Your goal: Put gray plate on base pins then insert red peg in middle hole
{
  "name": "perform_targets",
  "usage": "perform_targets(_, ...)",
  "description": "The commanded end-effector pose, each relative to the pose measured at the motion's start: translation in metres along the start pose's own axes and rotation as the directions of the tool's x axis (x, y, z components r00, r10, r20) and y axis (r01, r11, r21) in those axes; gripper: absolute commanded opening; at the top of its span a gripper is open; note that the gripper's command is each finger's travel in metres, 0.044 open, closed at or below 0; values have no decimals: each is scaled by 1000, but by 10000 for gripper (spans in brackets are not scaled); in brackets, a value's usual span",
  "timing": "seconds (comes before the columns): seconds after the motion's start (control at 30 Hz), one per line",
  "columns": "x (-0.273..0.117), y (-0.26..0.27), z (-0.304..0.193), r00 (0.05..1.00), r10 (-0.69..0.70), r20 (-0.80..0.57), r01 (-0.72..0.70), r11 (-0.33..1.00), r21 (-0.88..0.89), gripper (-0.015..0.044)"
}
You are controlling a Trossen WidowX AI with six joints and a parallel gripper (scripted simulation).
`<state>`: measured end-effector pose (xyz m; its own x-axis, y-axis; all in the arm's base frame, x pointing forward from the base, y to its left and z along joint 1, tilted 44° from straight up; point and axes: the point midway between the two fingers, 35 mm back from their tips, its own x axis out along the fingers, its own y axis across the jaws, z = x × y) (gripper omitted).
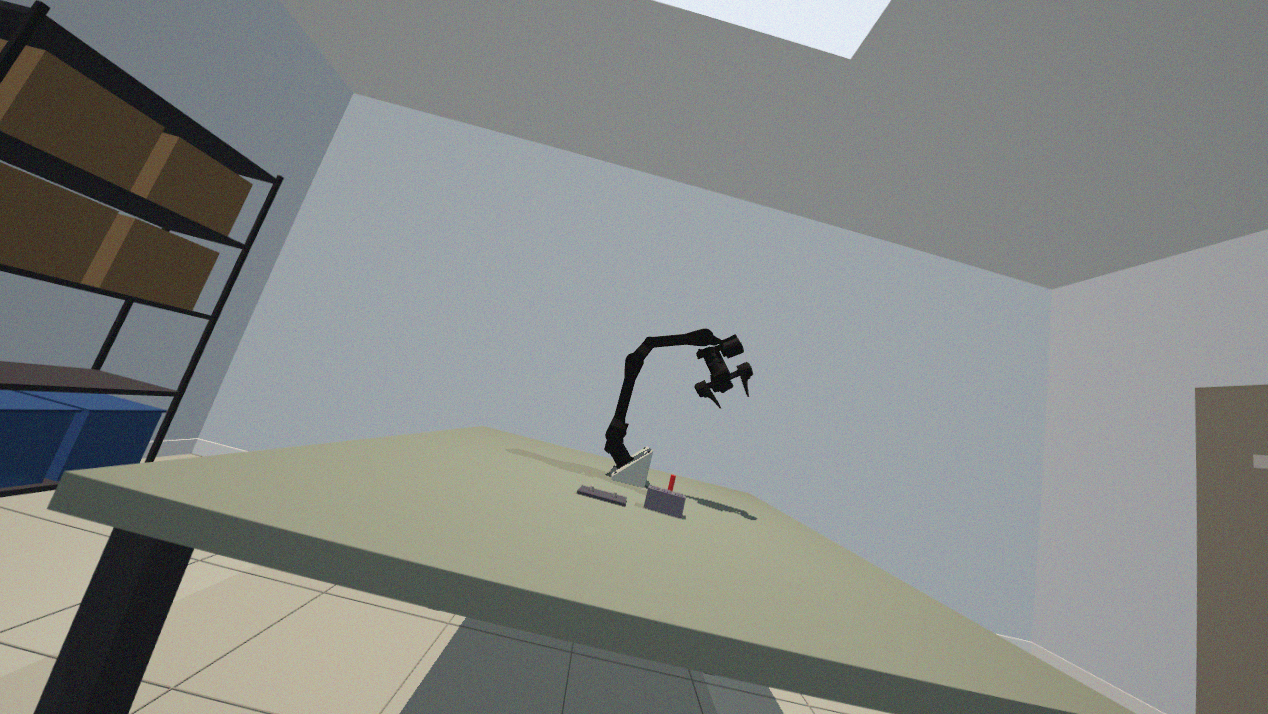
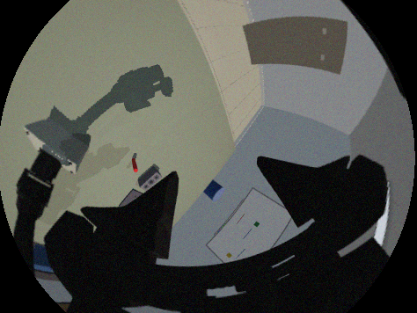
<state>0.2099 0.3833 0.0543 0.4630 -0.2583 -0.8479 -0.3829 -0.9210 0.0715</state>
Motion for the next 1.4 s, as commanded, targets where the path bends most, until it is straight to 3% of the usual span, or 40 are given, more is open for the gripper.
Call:
perform_targets(0.0,28,18,-30,994,105,5,-105,981,161,440)
perform_targets(0.2,83,64,-99,947,317,48,-289,778,558,440)
perform_targets(0.37,125,122,-152,861,492,131,-372,432,822,440)
perform_targets(0.5,149,168,-180,783,587,205,-361,162,918,440)
perform_targets(0.7,151,171,-181,779,591,209,-359,149,921,440)
perform_targets(0.93,197,211,-169,779,592,207,-358,149,922,440)
perform_targets(1.37,211,226,-166,779,593,206,-358,149,922,440)
